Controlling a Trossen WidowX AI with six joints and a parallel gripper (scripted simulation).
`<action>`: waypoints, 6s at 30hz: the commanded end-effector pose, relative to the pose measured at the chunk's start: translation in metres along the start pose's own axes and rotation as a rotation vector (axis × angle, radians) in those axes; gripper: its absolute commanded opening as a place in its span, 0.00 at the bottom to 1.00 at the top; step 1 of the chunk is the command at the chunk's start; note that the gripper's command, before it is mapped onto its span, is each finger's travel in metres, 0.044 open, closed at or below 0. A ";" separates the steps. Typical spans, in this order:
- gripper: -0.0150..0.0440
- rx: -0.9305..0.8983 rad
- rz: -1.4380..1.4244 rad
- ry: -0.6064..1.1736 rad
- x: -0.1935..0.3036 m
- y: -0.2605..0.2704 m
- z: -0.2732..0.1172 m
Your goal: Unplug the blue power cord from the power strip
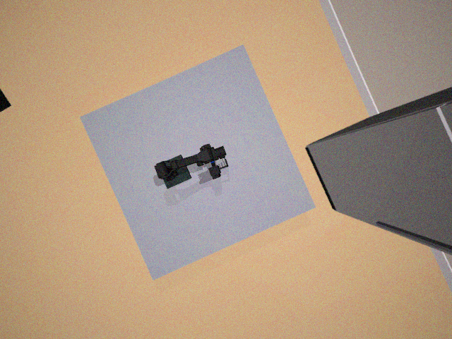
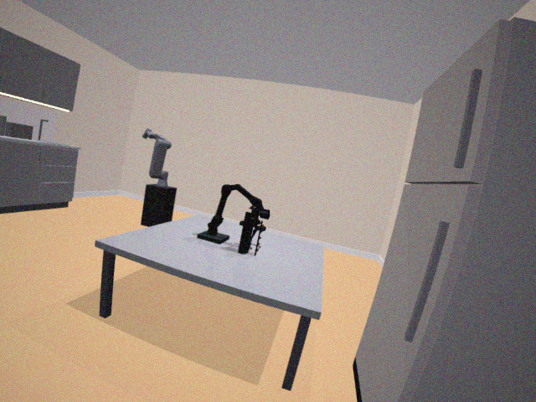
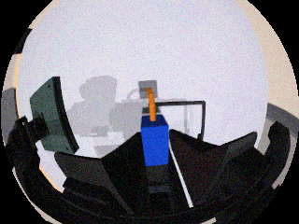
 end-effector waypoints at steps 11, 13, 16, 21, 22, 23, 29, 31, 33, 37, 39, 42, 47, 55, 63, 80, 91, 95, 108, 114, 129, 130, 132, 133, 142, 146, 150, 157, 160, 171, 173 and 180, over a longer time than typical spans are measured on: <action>0.25 0.000 0.000 0.000 -0.001 0.000 0.000; 0.25 0.000 0.000 0.000 -0.002 -0.001 0.000; 0.25 0.000 0.000 -0.001 -0.007 -0.002 0.000; 0.25 0.000 -0.001 -0.002 -0.014 -0.004 0.000; 0.25 0.000 -0.001 -0.003 -0.016 -0.005 0.000; 0.25 0.000 -0.001 -0.003 -0.018 -0.005 0.000; 0.25 0.000 -0.002 -0.004 -0.027 -0.007 0.000; 0.25 0.000 -0.002 -0.005 -0.030 -0.008 0.000; 0.25 0.000 -0.002 -0.005 -0.033 -0.008 -0.001; 0.25 -0.001 -0.003 -0.006 -0.040 -0.009 -0.001; 0.25 -0.001 -0.003 -0.007 -0.043 -0.010 -0.001; 0.25 -0.001 -0.003 -0.008 -0.048 -0.010 -0.001; 0.34 -0.006 0.002 -0.004 -0.044 -0.008 0.000; 0.53 -0.006 0.002 -0.004 -0.044 -0.008 0.000; 0.53 -0.004 -0.004 -0.008 -0.044 -0.008 -0.008; 0.53 -0.004 -0.005 -0.007 -0.027 -0.005 -0.010; 0.53 -0.004 -0.005 -0.006 -0.010 -0.002 -0.010; 0.53 -0.004 -0.005 -0.006 -0.010 -0.002 -0.008; 0.53 -0.004 -0.005 -0.006 -0.010 -0.001 0.002; 0.35 0.001 0.000 -0.003 -0.010 -0.002 0.000; 0.25 0.001 0.000 -0.004 -0.017 -0.004 0.000; 0.25 0.001 0.000 -0.004 -0.018 -0.005 0.000; 0.25 0.001 -0.001 -0.005 -0.021 -0.005 0.000; 0.25 0.001 -0.001 -0.005 -0.023 -0.006 0.000; 0.25 0.000 -0.002 -0.007 -0.037 -0.009 -0.001; 0.25 0.000 -0.002 -0.008 -0.043 -0.010 -0.001; 0.25 0.000 -0.002 -0.008 -0.049 -0.011 -0.001; 0.57 -0.003 -0.005 -0.008 -0.035 -0.007 0.001; 0.70 -0.003 -0.005 -0.008 -0.035 -0.007 0.001; 1.00 -0.002 -0.005 -0.013 -0.092 -0.018 -0.012; 1.00 -0.002 -0.005 -0.014 -0.094 -0.018 -0.012; 1.00 -0.002 -0.005 -0.014 -0.094 -0.018 -0.012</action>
Point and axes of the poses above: the point midway between the two fingers, 35 mm back from their tips, its own z axis out along the fingers, its own y axis across the jaws, x = y × z, the point moved 10 cm from there along -z, back along the fingers, and after that the axes turned 11 degrees about -z, right-handed, at the moved point
